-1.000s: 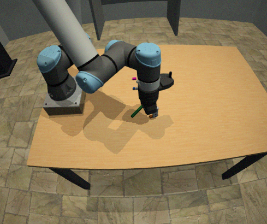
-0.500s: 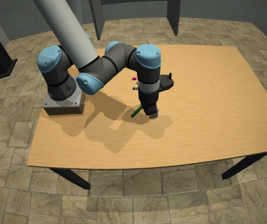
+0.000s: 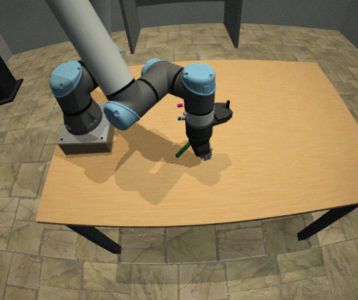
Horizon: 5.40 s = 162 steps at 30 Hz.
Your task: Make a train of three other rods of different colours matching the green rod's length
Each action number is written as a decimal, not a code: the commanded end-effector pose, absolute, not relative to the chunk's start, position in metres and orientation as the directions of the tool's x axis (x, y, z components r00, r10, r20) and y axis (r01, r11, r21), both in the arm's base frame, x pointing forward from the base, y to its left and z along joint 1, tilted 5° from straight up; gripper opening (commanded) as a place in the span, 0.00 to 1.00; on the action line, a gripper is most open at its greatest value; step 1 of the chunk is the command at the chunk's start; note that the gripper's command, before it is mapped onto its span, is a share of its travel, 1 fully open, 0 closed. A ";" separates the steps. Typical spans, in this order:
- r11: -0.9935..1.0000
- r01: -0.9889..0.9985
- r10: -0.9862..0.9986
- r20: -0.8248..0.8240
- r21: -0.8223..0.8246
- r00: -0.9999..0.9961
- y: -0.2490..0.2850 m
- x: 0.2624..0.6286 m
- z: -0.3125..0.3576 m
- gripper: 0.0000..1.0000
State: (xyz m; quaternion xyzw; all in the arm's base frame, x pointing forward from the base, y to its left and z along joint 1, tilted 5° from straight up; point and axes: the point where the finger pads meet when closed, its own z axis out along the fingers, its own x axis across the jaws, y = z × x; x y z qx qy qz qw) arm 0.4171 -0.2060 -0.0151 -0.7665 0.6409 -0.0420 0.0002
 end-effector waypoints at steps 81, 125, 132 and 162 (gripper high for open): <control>-0.179 -0.982 -0.982 0.065 -0.055 0.175 -0.205 0.416 0.003 0.24; -0.078 -0.995 -0.996 0.059 -0.061 0.074 -0.153 0.418 0.082 0.24; 0.026 -0.997 -0.998 0.052 -0.067 -0.030 -0.105 0.419 0.080 0.24; 0.188 -0.979 -0.981 0.041 -0.076 -0.191 -0.034 0.408 0.075 0.24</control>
